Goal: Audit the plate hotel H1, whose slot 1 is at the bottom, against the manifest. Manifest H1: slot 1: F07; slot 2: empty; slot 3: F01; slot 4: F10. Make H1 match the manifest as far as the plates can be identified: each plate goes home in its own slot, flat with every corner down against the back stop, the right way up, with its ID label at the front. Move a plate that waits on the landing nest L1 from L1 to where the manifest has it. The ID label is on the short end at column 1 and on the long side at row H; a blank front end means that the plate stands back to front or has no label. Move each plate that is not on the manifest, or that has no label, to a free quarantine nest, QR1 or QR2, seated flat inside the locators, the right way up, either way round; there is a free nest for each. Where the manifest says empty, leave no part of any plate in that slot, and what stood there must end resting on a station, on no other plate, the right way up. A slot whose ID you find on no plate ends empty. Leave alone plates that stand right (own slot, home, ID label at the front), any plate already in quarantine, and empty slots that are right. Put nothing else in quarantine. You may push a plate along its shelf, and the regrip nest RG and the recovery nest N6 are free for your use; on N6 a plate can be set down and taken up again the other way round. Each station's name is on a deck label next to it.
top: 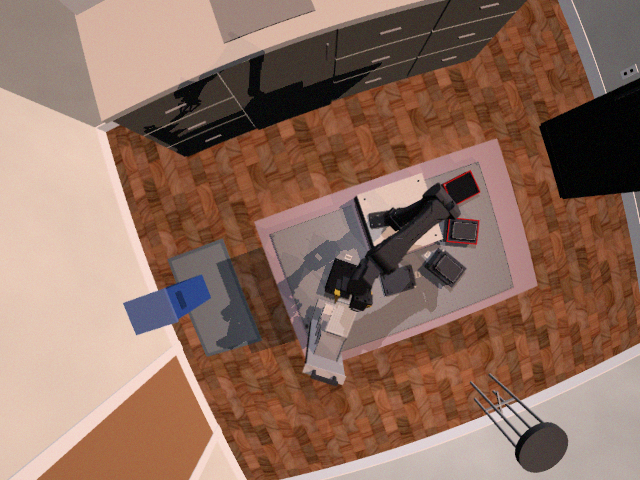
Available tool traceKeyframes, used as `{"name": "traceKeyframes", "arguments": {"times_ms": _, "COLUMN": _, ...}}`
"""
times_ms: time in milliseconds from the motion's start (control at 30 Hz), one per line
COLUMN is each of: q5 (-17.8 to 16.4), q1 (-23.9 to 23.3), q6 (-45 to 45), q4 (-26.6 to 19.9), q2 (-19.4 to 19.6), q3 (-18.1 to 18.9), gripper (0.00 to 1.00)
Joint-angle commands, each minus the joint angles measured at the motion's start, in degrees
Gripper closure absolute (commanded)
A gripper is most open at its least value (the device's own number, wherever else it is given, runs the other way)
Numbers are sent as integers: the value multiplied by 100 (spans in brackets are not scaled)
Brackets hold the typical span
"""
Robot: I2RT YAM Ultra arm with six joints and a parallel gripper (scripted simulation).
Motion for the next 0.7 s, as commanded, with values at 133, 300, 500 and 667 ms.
{"name": "traceKeyframes", "arguments": {"times_ms": 133, "q5": 50, "q1": 67, "q6": 70, "q4": 146, "q2": 91, "q3": 120, "gripper": 14}}
{"name": "traceKeyframes", "arguments": {"times_ms": 300, "q5": 94, "q1": 120, "q6": 102, "q4": 185, "q2": 186, "q3": 189, "gripper": 14}}
{"name": "traceKeyframes", "arguments": {"times_ms": 500, "q5": 127, "q1": 159, "q6": 125, "q4": 214, "q2": 259, "q3": 244, "gripper": 14}}
{"name": "traceKeyframes", "arguments": {"times_ms": 667, "q5": 126, "q1": 158, "q6": 124, "q4": 222, "q2": 257, "q3": 233, "gripper": 14}}
